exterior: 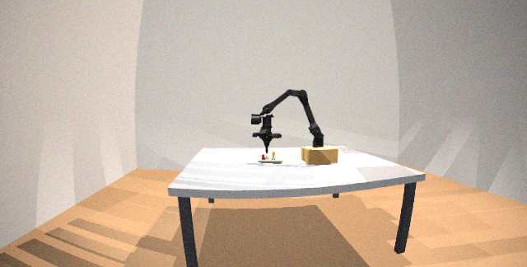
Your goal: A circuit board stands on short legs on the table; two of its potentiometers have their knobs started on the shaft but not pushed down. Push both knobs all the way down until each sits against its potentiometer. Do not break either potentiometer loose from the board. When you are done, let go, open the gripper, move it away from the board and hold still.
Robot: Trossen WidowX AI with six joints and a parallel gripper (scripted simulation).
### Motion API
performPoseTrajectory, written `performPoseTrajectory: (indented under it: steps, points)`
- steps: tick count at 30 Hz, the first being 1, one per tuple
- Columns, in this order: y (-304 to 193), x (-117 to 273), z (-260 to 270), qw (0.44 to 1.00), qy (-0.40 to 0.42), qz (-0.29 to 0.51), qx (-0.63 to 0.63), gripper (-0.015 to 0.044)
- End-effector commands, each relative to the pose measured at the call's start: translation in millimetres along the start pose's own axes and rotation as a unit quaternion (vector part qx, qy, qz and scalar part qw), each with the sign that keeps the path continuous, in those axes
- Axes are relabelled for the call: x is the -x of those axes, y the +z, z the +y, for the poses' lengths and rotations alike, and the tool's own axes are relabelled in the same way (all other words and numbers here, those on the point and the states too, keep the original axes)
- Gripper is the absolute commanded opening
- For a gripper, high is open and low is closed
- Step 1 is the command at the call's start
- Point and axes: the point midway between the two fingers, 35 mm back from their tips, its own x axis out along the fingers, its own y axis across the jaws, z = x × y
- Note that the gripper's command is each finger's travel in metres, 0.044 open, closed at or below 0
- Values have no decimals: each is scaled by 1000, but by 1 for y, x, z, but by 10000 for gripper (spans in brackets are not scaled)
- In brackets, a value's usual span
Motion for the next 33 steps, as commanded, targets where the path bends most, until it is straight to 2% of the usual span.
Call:
performPoseTrajectory:
  steps: [1,33]
  points:
    - [-1,-4,0,1000,1,2,1,0]
    - [-1,-17,0,1000,1,2,1,0]
